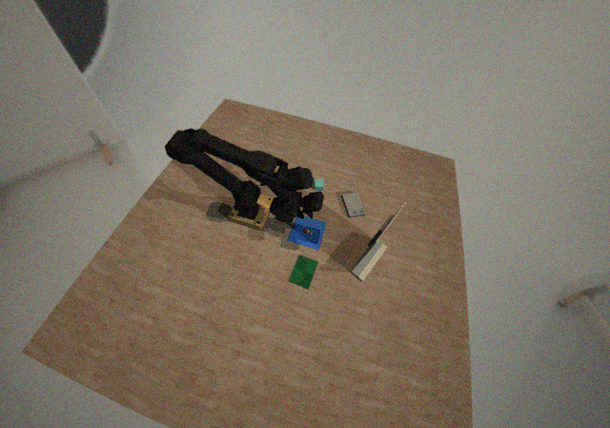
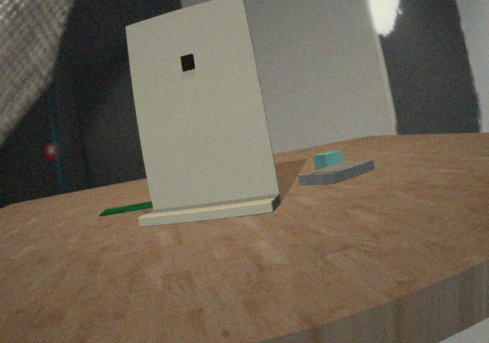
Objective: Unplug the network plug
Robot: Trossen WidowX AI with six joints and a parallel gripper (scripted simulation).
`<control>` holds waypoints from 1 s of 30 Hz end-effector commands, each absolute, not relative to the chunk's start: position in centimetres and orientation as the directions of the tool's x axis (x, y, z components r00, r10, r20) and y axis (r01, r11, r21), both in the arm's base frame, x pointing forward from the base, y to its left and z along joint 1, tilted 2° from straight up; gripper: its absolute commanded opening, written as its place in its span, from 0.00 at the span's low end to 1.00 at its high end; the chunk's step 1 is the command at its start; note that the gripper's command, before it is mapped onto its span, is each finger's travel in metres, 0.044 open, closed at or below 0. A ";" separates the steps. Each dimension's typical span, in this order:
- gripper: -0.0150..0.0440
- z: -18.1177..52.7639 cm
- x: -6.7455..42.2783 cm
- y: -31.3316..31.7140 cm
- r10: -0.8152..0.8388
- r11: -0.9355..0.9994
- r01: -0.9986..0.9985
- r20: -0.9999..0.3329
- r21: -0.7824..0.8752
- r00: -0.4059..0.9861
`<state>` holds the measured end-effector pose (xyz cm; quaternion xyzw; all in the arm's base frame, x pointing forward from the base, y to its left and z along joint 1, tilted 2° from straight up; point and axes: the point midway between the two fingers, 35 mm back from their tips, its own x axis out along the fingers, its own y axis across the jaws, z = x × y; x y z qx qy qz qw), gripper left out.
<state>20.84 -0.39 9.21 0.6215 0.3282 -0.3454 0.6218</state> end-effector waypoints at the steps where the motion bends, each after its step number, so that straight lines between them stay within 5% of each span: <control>1: 0.52 10.1 20.9 -0.4 -0.026 -0.016 0.833 -0.833 0.553 0.553; 30: 0.52 15.9 21.0 -0.3 -0.023 -0.013 0.836 -0.836 0.549 0.549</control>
